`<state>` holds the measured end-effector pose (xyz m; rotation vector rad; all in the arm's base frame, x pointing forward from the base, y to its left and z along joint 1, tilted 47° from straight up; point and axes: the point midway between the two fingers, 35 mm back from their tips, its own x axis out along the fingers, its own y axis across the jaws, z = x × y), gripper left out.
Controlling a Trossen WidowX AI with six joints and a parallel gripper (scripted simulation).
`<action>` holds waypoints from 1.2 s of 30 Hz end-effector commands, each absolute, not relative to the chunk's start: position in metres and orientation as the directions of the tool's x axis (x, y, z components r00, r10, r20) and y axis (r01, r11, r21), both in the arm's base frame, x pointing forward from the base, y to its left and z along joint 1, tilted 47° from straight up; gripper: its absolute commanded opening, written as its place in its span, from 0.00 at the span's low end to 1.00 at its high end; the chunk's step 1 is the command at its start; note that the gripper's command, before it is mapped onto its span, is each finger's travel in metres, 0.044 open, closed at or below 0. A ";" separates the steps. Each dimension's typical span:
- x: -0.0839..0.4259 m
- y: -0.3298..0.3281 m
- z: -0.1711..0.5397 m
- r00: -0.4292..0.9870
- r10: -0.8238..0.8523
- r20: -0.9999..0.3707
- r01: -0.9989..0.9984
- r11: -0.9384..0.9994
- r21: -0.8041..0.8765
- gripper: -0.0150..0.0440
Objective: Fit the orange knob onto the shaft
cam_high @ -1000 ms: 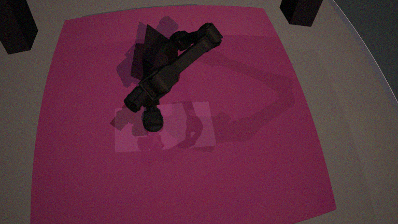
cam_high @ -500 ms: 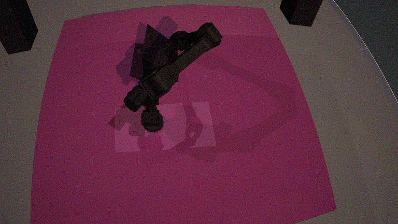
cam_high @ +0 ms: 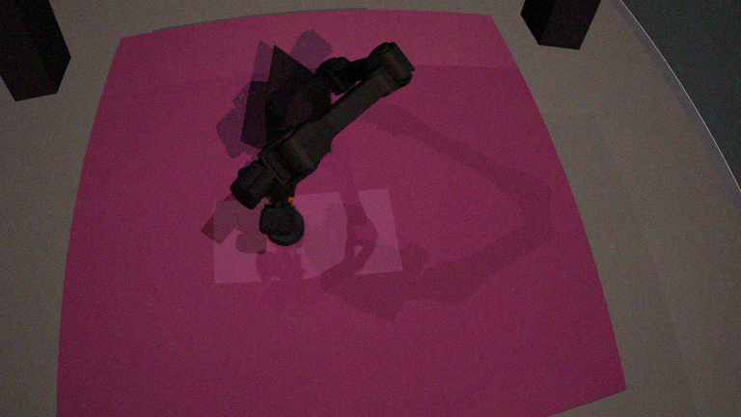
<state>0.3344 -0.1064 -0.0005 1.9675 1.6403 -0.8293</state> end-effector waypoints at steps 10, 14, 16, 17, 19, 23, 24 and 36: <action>0.335 -0.103 -0.003 0.114 0.712 -0.693 0.979 -0.198 -0.042 0.25; 0.336 -0.100 -0.006 0.114 0.712 -0.693 0.980 -0.196 -0.040 0.25; 0.336 -0.099 -0.007 0.114 0.712 -0.692 0.980 -0.196 -0.040 0.25; 0.336 -0.099 -0.007 0.114 0.712 -0.692 0.980 -0.196 -0.040 0.25; 0.336 -0.098 -0.008 0.114 0.712 -0.692 0.980 -0.196 -0.040 0.25; 0.336 -0.095 -0.010 0.114 0.712 -0.692 0.980 -0.196 -0.040 0.25; 0.336 -0.095 -0.011 0.114 0.712 -0.692 0.980 -0.196 -0.040 0.25; 0.336 -0.093 -0.013 0.112 0.711 -0.695 0.981 -0.191 -0.038 0.25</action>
